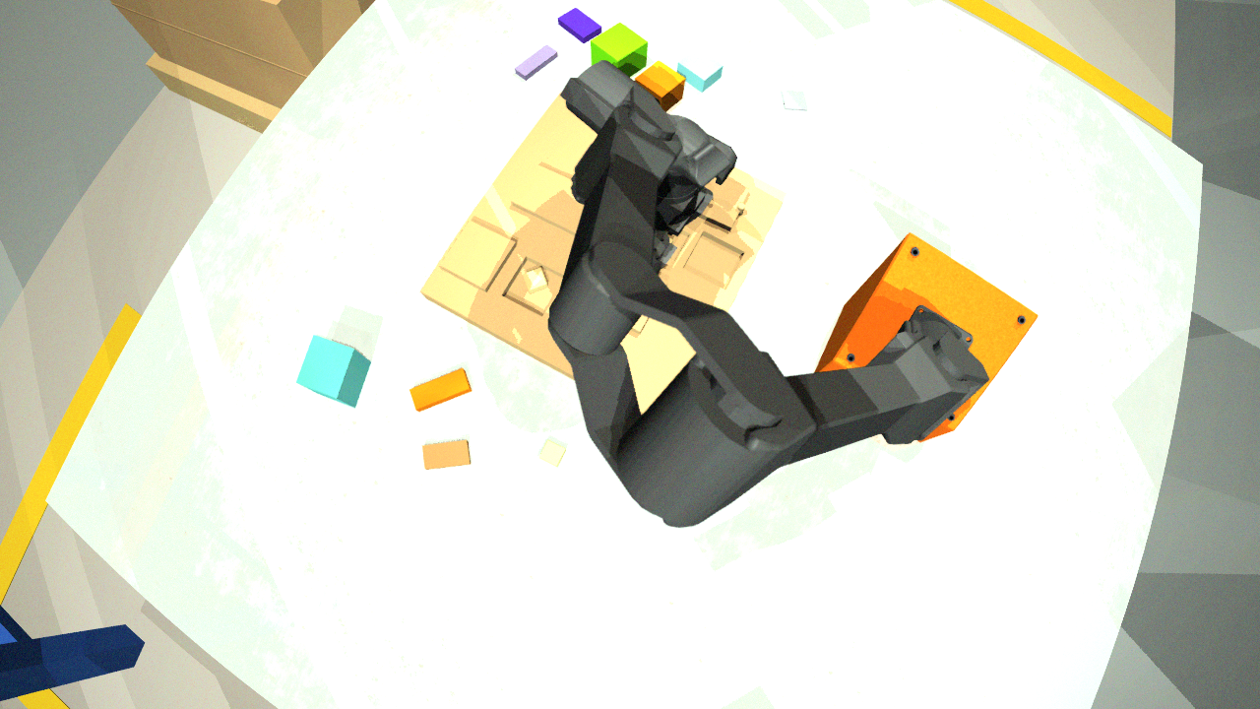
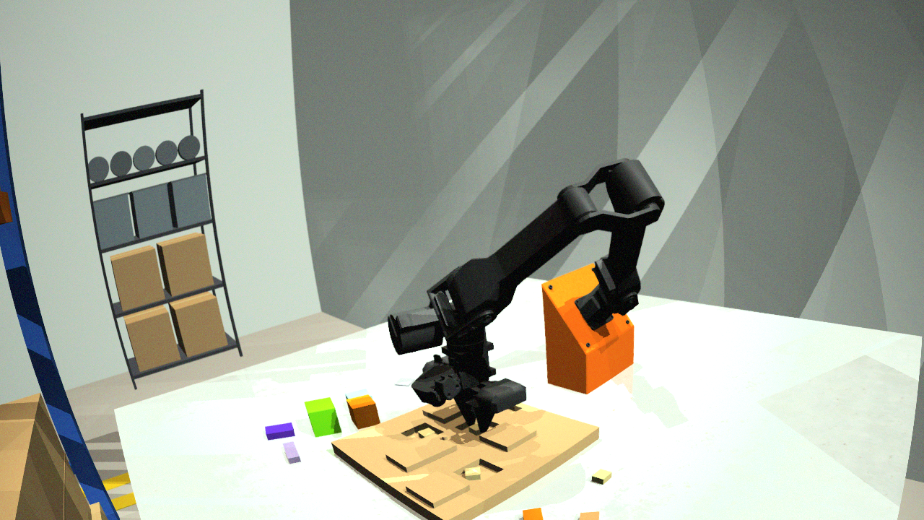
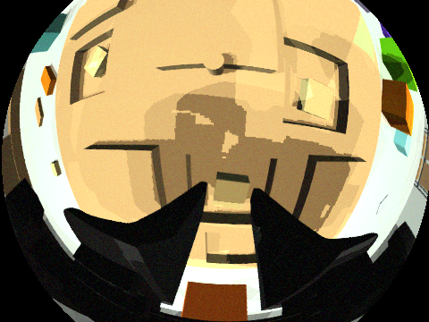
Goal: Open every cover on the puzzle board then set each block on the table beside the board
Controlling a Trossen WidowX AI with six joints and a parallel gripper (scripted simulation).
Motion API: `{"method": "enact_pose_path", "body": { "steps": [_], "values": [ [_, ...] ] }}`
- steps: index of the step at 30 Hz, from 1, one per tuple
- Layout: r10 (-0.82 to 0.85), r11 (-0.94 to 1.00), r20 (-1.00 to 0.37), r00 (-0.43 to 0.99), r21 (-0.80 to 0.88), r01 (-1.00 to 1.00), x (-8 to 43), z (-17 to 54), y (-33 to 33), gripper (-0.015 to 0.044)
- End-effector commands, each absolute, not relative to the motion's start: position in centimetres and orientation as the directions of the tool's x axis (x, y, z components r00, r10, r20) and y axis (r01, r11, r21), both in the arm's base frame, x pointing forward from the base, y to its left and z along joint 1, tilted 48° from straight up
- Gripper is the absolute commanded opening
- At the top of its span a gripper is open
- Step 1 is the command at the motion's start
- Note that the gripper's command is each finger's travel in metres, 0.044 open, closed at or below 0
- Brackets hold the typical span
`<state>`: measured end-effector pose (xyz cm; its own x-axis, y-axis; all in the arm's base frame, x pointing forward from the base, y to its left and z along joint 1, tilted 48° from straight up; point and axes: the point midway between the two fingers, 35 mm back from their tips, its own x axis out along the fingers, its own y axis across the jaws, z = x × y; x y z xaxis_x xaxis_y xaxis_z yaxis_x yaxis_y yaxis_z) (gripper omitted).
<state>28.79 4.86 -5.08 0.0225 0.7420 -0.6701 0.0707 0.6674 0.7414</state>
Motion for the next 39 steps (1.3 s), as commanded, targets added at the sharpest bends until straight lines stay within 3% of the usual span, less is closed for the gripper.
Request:
{"method": "enact_pose_path", "body": {
  "steps": [1, 10, 39],
  "values": [
    [0.742, 0.667, -0.67, 0.022, 0.741, 0.071, 28.8, -5.1, 4.9, 0.0137],
    [0.742, 0.667, -0.67, 0.022, 0.741, 0.071, 28.8, -5.1, 4.9, 0.008],
    [0.742, 0.667, -0.67, 0.023, 0.741, 0.075, 28.8, -3.1, 2.4, 0.008]
  ]
}}
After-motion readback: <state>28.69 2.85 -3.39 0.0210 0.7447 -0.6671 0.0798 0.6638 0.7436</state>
